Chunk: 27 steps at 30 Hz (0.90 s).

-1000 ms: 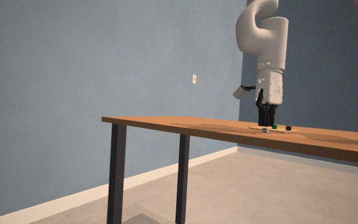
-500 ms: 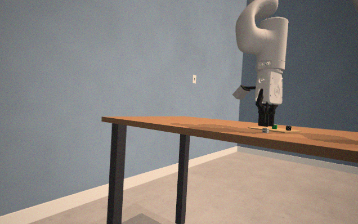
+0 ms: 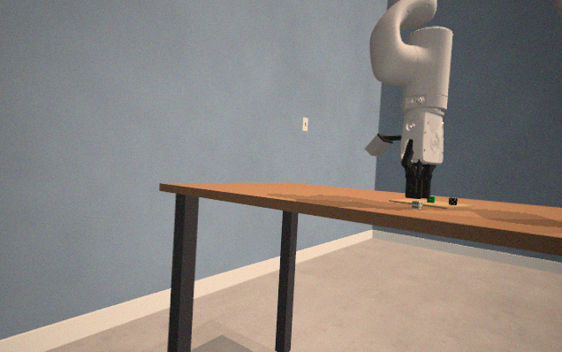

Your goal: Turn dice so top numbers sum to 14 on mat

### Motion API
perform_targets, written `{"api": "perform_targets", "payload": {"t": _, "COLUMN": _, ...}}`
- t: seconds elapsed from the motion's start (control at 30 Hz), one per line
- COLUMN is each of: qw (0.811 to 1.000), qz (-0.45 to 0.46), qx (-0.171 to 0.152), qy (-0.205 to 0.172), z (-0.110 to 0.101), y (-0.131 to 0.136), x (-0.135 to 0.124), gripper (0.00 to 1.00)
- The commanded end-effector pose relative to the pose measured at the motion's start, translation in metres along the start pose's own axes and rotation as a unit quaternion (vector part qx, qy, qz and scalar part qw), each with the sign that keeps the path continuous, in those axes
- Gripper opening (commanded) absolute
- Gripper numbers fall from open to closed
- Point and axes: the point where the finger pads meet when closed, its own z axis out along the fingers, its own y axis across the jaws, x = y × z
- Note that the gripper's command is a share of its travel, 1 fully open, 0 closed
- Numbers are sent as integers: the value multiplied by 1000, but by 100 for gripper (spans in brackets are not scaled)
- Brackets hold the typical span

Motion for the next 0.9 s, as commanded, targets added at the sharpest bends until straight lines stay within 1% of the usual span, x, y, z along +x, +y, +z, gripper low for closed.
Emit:
{"api": "perform_targets", "payload": {"t": 0.0, "qw": 1000, "qz": 0, "qx": 0, "qy": 0, "z": 0, "y": 0, "x": 0, "gripper": 31}}
{"api": "perform_targets", "payload": {"t": 0.53, "qw": 1000, "qz": 0, "qx": 0, "qy": 0, "z": 0, "y": 0, "x": 0, "gripper": 31}}
{"api": "perform_targets", "payload": {"t": 0.87, "qw": 1000, "qz": 0, "qx": 0, "qy": 0, "z": 9, "y": 0, "x": 0, "gripper": 31}}
